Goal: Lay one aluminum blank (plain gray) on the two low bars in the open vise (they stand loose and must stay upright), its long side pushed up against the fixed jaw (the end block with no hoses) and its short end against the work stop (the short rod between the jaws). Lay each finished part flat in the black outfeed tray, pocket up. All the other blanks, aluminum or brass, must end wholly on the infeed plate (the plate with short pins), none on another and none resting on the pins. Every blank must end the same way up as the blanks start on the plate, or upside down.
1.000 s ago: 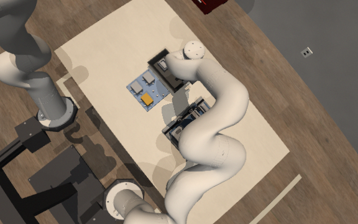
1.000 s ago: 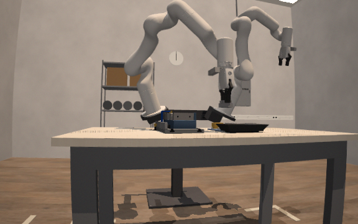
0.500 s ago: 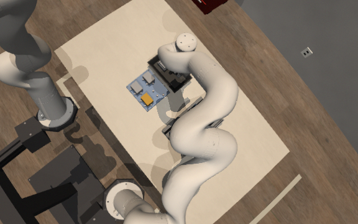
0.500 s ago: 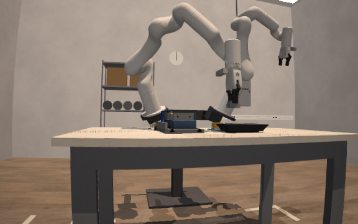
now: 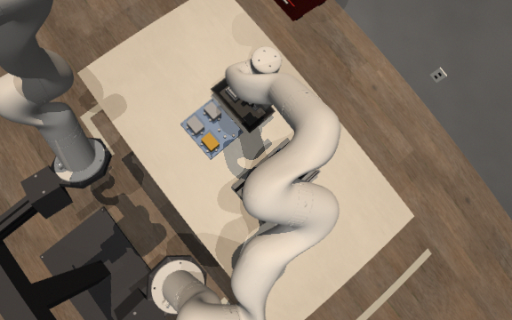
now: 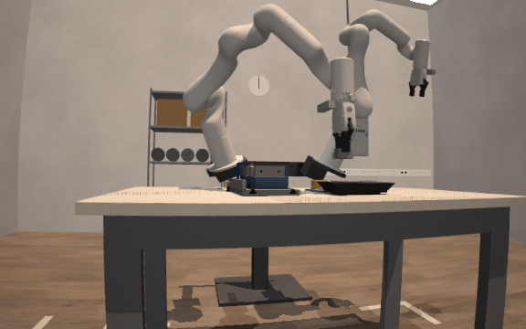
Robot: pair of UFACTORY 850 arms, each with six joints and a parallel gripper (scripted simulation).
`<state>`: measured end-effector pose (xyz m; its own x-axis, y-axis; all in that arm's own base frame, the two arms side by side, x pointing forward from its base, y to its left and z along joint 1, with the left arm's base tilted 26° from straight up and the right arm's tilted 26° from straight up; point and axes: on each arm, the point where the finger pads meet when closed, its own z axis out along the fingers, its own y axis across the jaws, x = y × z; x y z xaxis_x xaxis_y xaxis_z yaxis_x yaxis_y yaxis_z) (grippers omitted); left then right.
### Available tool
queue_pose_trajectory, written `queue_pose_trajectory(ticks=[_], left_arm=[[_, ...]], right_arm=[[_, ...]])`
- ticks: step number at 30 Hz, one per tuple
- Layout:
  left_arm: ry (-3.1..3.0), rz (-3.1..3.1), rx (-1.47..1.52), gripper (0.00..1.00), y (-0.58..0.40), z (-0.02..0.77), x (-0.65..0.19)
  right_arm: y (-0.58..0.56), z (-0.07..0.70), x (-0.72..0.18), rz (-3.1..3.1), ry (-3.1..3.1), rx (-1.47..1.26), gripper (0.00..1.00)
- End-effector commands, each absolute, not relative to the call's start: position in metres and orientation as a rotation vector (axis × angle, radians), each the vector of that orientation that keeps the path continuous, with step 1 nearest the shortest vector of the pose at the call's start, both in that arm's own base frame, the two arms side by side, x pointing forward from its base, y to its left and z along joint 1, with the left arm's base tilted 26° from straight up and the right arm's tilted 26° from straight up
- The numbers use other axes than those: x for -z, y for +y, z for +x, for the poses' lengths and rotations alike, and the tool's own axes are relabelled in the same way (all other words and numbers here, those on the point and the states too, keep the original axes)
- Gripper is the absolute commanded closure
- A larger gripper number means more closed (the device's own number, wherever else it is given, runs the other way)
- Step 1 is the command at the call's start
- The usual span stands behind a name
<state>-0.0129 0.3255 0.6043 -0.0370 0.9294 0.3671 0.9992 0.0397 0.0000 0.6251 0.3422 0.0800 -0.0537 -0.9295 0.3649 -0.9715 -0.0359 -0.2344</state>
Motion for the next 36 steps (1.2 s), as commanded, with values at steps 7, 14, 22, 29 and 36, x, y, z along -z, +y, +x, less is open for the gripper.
queue_pose_trajectory(ticks=[7,14,22,29,36], left_arm=[[-2.051,-1.971,0.377,0.0,0.326,-0.013,-0.605],[-2.051,-1.971,0.377,0.0,0.326,-0.013,-0.605],[-2.051,-1.971,0.377,0.0,0.326,-0.013,-0.605],[-2.051,-1.971,0.377,0.0,0.326,-0.013,-0.605],[-2.051,-1.971,0.377,0.0,0.326,-0.013,-0.605]], right_arm=[[0.341,0.627,-0.076,2.093,-2.113,-0.663,1.0],[0.339,0.629,-0.07,2.093,-2.113,-0.663,1.0],[0.334,0.632,-0.058,2.093,-2.113,-0.663,1.0],[0.331,0.634,-0.049,2.093,-2.112,-0.663,1.0],[0.325,0.638,-0.036,2.093,-2.112,-0.663,1.0]])
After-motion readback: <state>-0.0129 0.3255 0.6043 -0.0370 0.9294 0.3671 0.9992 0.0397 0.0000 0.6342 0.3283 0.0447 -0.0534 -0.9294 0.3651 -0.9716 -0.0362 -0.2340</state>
